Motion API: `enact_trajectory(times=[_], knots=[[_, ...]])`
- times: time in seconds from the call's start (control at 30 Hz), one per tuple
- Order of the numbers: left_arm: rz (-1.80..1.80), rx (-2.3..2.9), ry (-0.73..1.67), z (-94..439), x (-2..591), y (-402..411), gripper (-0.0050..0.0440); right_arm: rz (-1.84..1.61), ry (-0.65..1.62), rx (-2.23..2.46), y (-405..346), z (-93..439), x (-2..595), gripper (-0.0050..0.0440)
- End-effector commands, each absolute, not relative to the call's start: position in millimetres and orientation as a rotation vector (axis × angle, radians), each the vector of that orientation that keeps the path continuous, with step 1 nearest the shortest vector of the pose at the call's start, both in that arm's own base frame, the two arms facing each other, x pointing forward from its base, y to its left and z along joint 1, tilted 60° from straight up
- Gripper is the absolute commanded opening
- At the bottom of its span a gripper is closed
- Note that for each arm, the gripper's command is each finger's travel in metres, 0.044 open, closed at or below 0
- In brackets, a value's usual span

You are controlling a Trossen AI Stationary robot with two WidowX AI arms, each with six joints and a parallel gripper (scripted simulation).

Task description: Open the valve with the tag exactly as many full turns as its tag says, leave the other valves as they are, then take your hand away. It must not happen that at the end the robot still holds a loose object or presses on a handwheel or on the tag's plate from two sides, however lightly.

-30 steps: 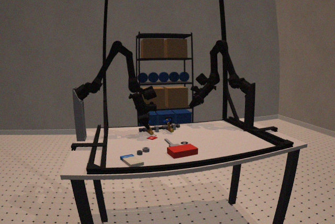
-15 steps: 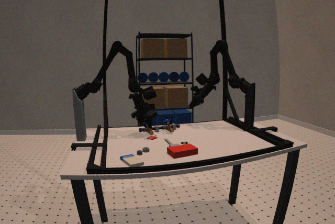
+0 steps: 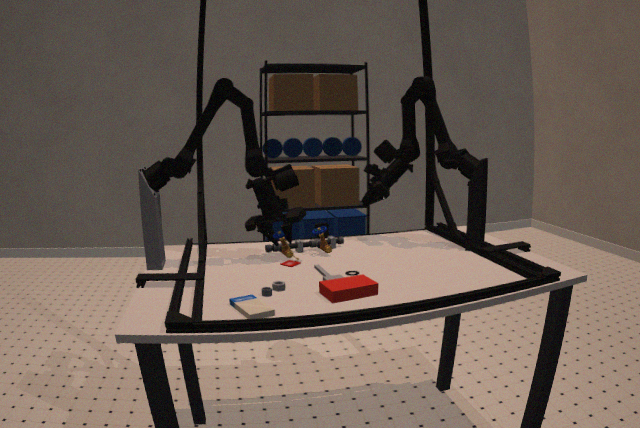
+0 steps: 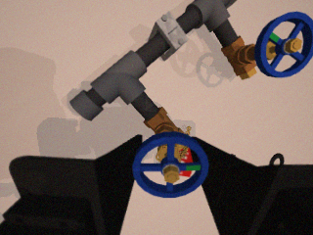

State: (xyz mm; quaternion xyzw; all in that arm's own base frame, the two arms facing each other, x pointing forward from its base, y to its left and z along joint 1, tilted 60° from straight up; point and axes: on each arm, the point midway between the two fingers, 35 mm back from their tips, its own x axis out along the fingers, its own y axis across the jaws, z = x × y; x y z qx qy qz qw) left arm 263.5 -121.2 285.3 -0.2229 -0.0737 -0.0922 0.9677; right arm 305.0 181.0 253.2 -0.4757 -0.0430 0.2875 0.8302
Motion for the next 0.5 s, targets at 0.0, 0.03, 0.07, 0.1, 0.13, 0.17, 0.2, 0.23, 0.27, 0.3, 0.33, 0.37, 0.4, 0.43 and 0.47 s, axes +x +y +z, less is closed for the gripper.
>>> enact_trajectory(times=[0.0,0.03,0.07,0.1,0.13,0.17,0.2,0.23,0.27,0.3,0.33,0.37,0.4,0.43,0.47], knots=[[-0.186,-0.451,-0.149,285.2,263.6,-121.2,0.0400,0.610,-0.089,-1.003,181.0,253.2,305.1,0.0048],[-0.186,-0.451,-0.149,285.2,263.6,-121.2,0.0400,0.610,-0.089,-1.003,181.0,253.2,305.1,0.0072],[-0.186,-0.451,-0.149,285.2,263.6,-121.2,0.0400,0.610,-0.089,-1.003,181.0,253.2,305.1,0.0096],[-0.186,-0.451,-0.149,285.2,263.6,-121.2,0.0400,0.610,-0.089,-1.003,181.0,253.2,305.1,0.0120],[-0.186,-0.451,-0.149,285.2,263.6,-121.2,0.0400,0.610,-0.089,-1.003,181.0,253.2,305.1,0.0144],[-0.186,-0.451,-0.149,285.2,263.6,-121.2,0.0400,0.610,-0.089,-1.003,181.0,253.2,305.1,0.0144],[-0.186,-0.451,-0.149,285.2,263.6,-121.2,0.0400,0.610,-0.089,-1.003,181.0,253.2,305.1,0.0144],[-0.186,-0.451,-0.149,285.2,263.6,-121.2,0.0400,0.610,-0.089,-1.003,181.0,253.2,305.1,0.0168],[-0.186,-0.451,-0.149,285.2,263.6,-121.2,0.0400,0.610,-0.089,-1.003,181.0,253.2,305.1,0.0192],[-0.186,-0.451,-0.149,285.2,263.6,-121.2,0.0400,0.610,-0.089,-1.003,181.0,253.2,305.1,0.0216],[-0.186,-0.451,-0.149,285.2,263.6,-121.2,0.0400,0.610,-0.089,-1.003,181.0,253.2,305.1,0.0240],[-0.186,-0.451,-0.149,285.2,263.6,-121.2,0.0400,0.610,-0.089,-1.003,181.0,253.2,305.1,0.0264],[-0.186,-0.451,-0.149,285.2,263.6,-121.2,0.0400,0.610,-0.089,-1.003,181.0,253.2,305.1,0.0288],[-0.186,-0.451,-0.149,285.2,263.6,-121.2,0.0400,0.610,-0.089,-1.003,181.0,253.2,305.1,0.0312],[-0.186,-0.451,-0.149,285.2,263.6,-121.2,0.0400,0.610,-0.089,-1.003,181.0,253.2,305.1,0.0336]])
